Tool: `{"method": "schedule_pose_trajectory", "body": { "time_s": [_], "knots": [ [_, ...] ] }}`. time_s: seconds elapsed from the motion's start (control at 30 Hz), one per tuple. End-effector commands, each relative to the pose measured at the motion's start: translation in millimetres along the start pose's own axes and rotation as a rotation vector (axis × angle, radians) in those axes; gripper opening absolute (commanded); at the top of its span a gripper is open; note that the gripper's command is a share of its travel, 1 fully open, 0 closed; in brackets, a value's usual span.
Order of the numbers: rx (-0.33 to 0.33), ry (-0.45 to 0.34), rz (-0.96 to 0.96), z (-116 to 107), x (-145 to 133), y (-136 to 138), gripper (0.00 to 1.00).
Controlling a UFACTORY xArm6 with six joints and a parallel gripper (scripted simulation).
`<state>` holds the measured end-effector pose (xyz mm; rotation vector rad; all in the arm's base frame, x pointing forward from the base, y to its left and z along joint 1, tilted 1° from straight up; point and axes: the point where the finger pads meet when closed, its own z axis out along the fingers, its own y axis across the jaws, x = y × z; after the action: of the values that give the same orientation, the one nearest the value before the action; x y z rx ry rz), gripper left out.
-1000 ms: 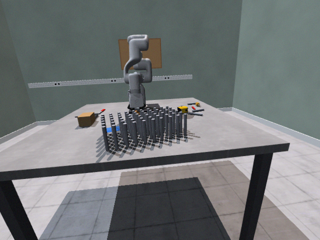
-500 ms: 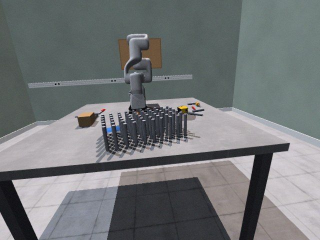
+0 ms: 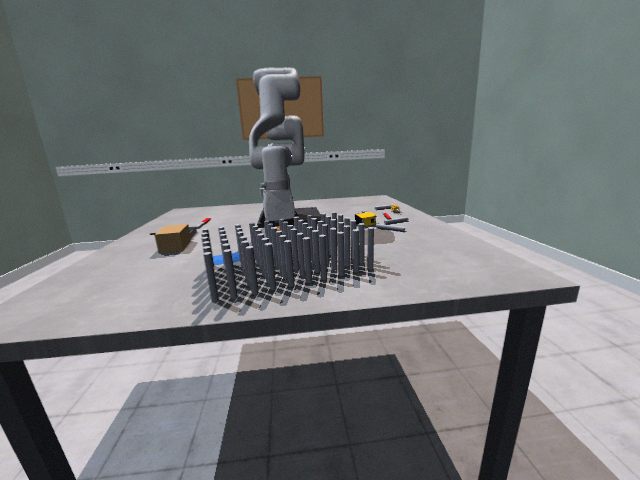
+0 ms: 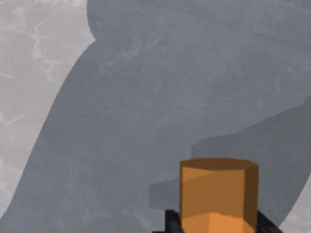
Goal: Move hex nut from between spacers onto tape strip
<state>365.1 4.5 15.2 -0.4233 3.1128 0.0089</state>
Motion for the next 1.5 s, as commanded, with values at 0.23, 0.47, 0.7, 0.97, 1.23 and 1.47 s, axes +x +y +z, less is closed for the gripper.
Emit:
{"method": "schedule_pose_trajectory", "body": {
  "time_s": [0.23,0.47,0.7,0.97,1.23,1.47],
  "knots": [
    [0.001,-0.002,0.000,-0.8,-18.8,-0.5,0.00],
    [0.001,-0.002,0.000,-0.8,-22.4,-0.5,0.00],
    [0.001,-0.002,0.000,-0.8,-22.8,-0.5,0.00],
    [0.001,-0.003,0.000,-0.9,-25.4,2.0,0.00],
    [0.001,-0.003,0.000,-1.4,-32.5,8.8,0.00],
    [0.001,-0.003,0.000,-1.5,-35.1,11.2,0.00]
  ]
}}
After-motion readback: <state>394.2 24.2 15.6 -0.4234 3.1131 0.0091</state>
